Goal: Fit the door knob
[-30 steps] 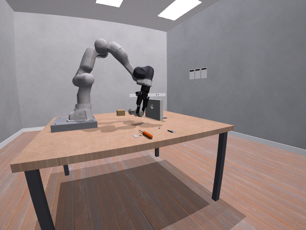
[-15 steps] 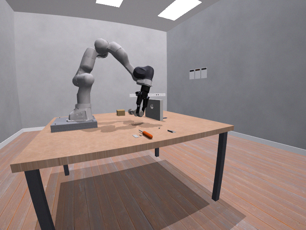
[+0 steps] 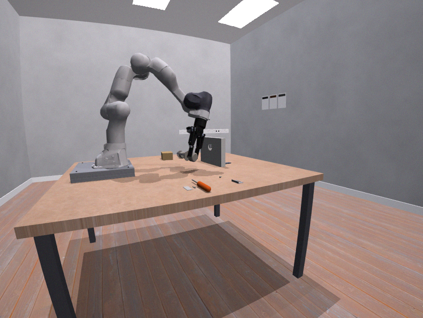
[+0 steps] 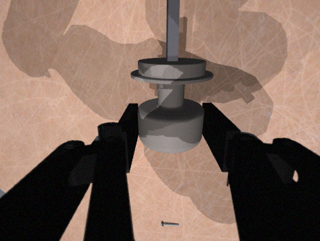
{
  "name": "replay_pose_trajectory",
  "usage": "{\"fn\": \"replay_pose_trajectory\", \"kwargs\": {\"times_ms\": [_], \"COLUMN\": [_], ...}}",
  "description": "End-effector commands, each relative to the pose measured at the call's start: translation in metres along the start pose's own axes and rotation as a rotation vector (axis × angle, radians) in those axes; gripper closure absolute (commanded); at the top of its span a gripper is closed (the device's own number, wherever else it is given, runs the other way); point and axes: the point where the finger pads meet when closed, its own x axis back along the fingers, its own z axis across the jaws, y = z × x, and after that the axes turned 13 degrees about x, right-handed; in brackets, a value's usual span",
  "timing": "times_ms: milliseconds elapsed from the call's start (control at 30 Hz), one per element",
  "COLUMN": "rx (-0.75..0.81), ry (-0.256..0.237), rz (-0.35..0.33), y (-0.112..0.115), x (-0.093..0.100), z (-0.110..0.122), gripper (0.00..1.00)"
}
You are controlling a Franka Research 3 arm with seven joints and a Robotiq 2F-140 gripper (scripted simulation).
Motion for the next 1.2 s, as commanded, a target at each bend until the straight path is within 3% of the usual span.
{"fn": "replay_pose_trajectory", "kwargs": {"times_ms": [0,333,533,567,1033,1100,1167], "rx": [0.101,0.480,0.606,0.688,1.123,1.123,1.239], "ry": [0.009,0.020,0.019,0.020,-0.007,-0.007,-0.016], "rz": [-0.011,-0.030,-0.041,-0.046,-0.099,-0.099,-0.112], "y": [0.004,-0.003,-0.008,-0.009,-0.030,-0.030,-0.033], "x": [0.005,0.010,0.014,0.015,0.031,0.031,0.034], "z": [0.002,0.019,0.028,0.031,0.071,0.071,0.077], "gripper": [0.58,0.58,0.58,0.58,0.58,0.58,0.58]}}
